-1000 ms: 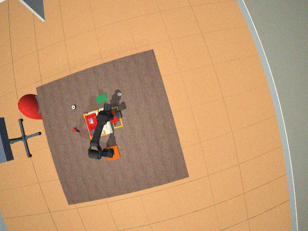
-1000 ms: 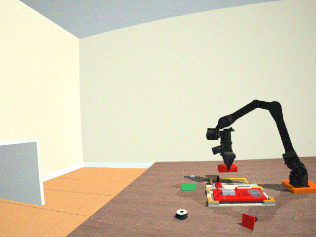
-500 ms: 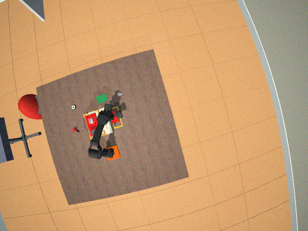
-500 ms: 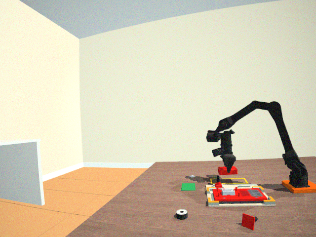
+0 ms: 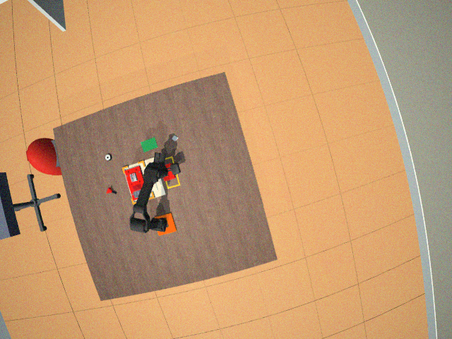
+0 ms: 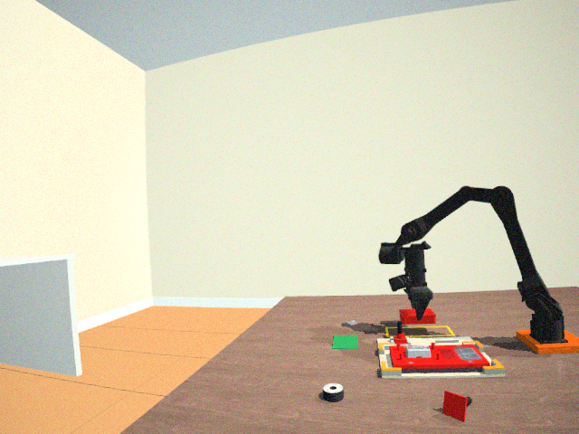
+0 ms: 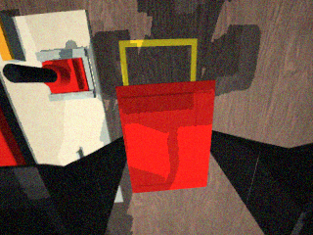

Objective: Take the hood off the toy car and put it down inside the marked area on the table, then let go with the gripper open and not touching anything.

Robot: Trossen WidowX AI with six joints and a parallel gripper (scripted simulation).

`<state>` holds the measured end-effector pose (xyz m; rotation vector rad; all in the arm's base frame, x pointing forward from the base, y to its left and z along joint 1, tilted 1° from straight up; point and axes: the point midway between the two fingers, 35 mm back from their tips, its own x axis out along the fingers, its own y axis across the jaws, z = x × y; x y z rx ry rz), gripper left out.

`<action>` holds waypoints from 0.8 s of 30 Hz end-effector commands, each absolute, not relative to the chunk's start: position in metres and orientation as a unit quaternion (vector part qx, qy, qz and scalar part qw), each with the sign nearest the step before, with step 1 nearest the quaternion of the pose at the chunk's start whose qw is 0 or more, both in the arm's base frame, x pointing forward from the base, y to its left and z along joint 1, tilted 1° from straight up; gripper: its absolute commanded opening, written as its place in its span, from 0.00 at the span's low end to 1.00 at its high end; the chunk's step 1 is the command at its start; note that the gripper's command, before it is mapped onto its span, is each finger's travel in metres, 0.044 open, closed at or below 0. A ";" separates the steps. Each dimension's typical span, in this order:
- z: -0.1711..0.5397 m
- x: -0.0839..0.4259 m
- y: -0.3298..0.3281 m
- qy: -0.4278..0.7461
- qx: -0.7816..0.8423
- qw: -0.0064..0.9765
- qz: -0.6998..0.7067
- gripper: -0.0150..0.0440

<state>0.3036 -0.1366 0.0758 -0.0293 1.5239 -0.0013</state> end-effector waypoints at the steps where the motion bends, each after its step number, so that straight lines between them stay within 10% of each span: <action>1: 0.072 0.303 -0.136 0.691 -0.013 0.723 0.002 0.25; 24: 0.058 0.303 -0.136 0.691 -0.013 0.723 0.002 0.25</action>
